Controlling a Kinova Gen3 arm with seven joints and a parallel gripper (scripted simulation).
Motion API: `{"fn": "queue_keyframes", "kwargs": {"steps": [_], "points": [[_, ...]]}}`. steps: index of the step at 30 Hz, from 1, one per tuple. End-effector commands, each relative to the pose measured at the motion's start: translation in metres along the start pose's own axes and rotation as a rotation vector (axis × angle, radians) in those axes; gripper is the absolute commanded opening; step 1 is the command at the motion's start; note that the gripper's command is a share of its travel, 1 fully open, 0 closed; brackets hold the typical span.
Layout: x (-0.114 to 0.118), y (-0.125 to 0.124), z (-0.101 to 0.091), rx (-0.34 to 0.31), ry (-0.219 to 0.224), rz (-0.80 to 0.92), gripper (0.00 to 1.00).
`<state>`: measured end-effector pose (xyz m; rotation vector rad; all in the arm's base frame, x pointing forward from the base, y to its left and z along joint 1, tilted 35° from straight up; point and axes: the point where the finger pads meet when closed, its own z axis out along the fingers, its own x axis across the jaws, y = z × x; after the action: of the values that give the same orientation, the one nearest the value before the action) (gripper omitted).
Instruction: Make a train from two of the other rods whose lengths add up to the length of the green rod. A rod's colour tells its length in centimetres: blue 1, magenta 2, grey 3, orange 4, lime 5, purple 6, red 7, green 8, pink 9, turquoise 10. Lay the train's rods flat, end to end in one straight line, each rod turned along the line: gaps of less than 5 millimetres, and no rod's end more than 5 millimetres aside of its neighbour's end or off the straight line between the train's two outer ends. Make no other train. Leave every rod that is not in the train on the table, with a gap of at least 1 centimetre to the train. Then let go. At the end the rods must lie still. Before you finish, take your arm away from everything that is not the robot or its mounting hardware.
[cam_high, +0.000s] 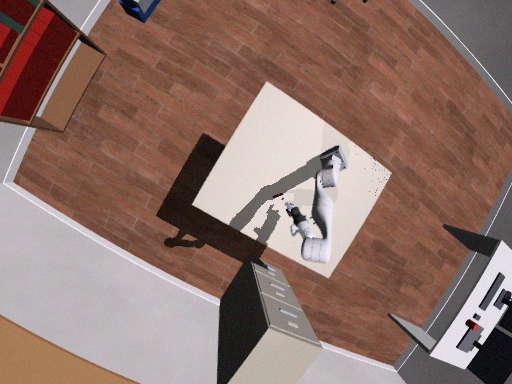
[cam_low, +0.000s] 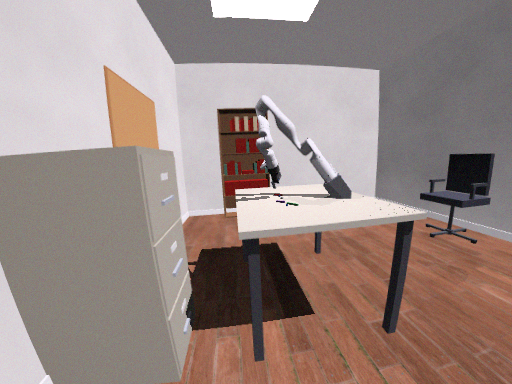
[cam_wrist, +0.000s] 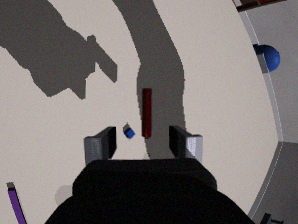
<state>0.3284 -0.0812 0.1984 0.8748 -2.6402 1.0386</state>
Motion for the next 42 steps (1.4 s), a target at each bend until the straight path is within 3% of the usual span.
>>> {"fn": "queue_keyframes", "kwargs": {"steps": [1,42], "points": [[0.0007,-0.0013,0.0007,-0.005,-0.009,0.033,1.0],[0.0022,-0.0077,0.0107,-0.055,-0.075,0.35,1.0]]}}
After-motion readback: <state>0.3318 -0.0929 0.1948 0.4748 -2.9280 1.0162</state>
